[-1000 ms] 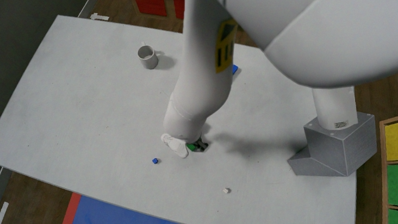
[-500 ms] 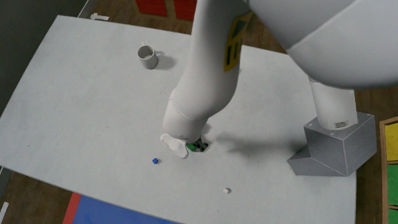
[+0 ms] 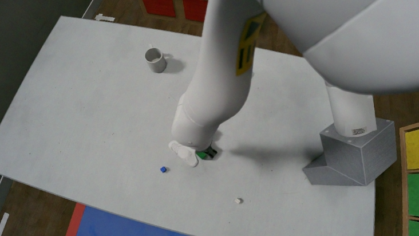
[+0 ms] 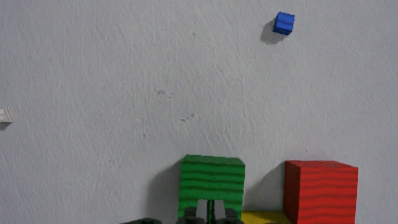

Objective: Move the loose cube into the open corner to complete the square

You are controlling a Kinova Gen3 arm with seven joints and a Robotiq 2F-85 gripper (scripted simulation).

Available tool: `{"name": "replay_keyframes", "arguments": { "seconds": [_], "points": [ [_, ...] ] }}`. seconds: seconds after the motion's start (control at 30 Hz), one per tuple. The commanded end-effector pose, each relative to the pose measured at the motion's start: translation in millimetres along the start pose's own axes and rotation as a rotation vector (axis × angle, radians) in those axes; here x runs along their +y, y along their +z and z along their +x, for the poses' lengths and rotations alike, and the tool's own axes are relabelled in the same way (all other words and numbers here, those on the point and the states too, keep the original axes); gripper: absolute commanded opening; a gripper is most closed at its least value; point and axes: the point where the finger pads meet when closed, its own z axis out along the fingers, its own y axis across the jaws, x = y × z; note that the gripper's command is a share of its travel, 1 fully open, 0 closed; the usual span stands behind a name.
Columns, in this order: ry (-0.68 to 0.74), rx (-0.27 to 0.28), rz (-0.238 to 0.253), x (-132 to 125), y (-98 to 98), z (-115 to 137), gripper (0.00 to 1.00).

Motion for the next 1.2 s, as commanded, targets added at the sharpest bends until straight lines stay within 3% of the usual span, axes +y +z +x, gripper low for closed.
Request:
{"name": "replay_keyframes", "arguments": {
  "seconds": [0.0,0.57,0.8,1.17],
  "points": [
    [0.003,-0.002,0.0,-1,-1.2,-1,0.1],
    [0.003,-0.002,0.0,-1,-1.2,-1,0.1],
    [0.002,-0.004,0.001,-53,-1.1,-2,0.1],
    [0.002,0.0,0.001,-54,-1.4,1,0.1]
  ]
}}
